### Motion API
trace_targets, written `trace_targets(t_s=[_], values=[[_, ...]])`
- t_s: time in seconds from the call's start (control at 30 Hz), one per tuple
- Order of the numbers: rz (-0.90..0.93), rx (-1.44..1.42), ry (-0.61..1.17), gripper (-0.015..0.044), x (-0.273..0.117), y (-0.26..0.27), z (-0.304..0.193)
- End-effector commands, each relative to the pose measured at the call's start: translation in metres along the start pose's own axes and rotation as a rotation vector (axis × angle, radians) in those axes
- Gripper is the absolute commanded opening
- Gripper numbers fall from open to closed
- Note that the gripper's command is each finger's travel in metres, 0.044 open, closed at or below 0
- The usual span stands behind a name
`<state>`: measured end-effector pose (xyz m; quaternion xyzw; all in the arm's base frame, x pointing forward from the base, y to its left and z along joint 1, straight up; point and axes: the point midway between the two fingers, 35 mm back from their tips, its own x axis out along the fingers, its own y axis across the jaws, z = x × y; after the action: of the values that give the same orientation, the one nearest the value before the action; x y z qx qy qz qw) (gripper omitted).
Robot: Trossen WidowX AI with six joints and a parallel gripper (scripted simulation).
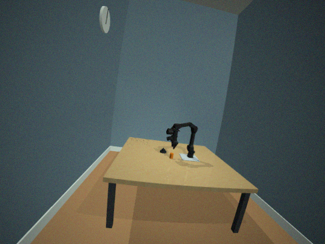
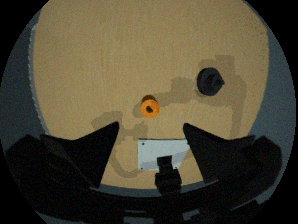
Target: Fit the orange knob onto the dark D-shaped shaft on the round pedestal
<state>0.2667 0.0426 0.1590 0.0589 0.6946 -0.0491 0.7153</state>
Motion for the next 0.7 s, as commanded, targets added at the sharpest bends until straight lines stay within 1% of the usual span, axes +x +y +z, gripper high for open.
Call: trace_targets(t_s=[0.0, 0.07, 0.2, 0.37, 0.47, 0.67], values=[[-0.004, 0.038, 0.000, 0.0440, 0.001, -0.001, 0.000], [-0.004, 0.038, 0.000, 0.0440, 0.003, -0.001, 0.000], [-0.004, 0.038, 0.000, 0.0440, 0.033, -0.001, 0.000], [-0.004, 0.038, 0.000, 0.0440, 0.036, -0.001, 0.000], [-0.004, 0.038, 0.000, 0.0440, 0.048, -0.001, 0.000], [-0.004, 0.038, 0.000, 0.0440, 0.052, -0.001, 0.000]])
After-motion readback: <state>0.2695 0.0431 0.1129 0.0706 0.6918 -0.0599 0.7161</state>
